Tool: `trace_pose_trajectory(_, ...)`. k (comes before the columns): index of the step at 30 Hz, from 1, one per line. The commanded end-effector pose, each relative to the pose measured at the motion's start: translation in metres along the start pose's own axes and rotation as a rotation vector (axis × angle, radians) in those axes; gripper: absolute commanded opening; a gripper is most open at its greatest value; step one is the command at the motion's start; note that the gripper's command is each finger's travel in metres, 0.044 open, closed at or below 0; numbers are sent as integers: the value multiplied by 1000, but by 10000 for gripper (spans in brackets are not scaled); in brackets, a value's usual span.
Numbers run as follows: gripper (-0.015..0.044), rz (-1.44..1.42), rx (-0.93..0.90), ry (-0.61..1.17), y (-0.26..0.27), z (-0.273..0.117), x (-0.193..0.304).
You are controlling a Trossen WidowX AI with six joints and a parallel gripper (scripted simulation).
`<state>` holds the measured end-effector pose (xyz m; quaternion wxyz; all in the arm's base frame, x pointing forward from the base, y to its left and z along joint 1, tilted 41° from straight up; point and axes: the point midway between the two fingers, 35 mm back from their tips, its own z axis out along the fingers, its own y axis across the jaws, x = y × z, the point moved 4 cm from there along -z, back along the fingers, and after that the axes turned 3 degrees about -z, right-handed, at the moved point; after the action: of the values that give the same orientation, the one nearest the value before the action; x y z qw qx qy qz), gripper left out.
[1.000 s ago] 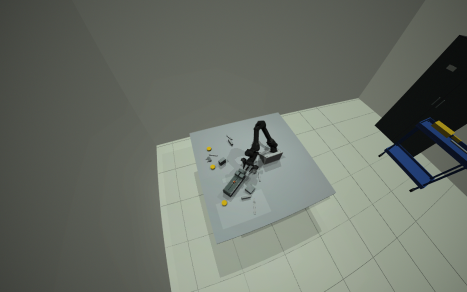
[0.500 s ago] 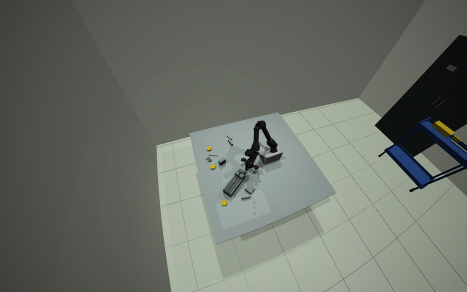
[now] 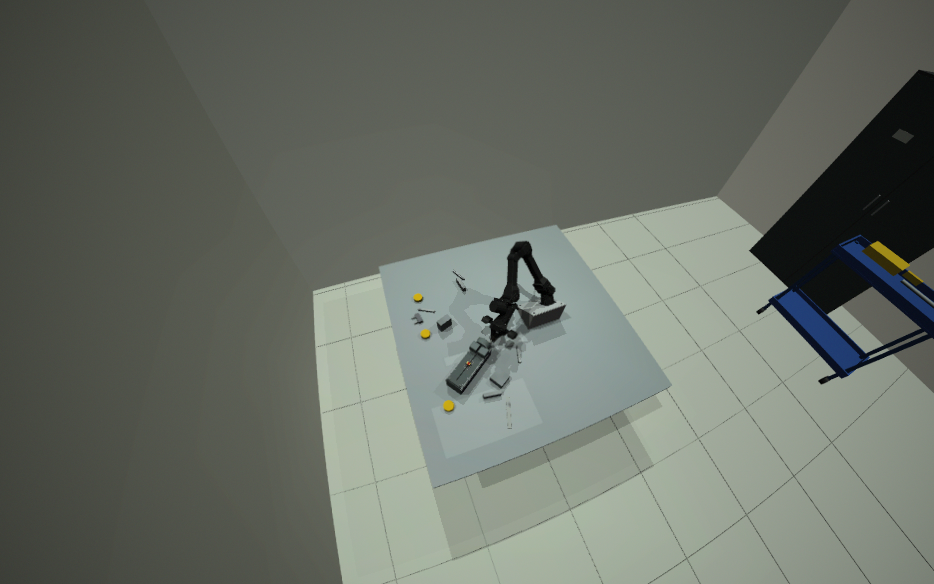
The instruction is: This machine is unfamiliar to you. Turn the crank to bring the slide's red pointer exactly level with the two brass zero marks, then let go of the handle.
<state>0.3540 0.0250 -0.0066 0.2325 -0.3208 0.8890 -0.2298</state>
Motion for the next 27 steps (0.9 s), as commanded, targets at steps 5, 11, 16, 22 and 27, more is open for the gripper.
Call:
trace_pose_trajectory(5, 0, -1, 2, -3, -4, -4, -4)
trace_pose_trajectory(11, 0, -1, 2, -3, -6, -7, -6)
trace_pose_trajectory(16, 0, -1, 2, -3, -9, -8, -7)
trace_pose_trajectory(22, 0, -1, 2, -3, -13, -10, -9)
trace_pose_trajectory(27, 0, -1, 2, -3, -15, -11, -9)
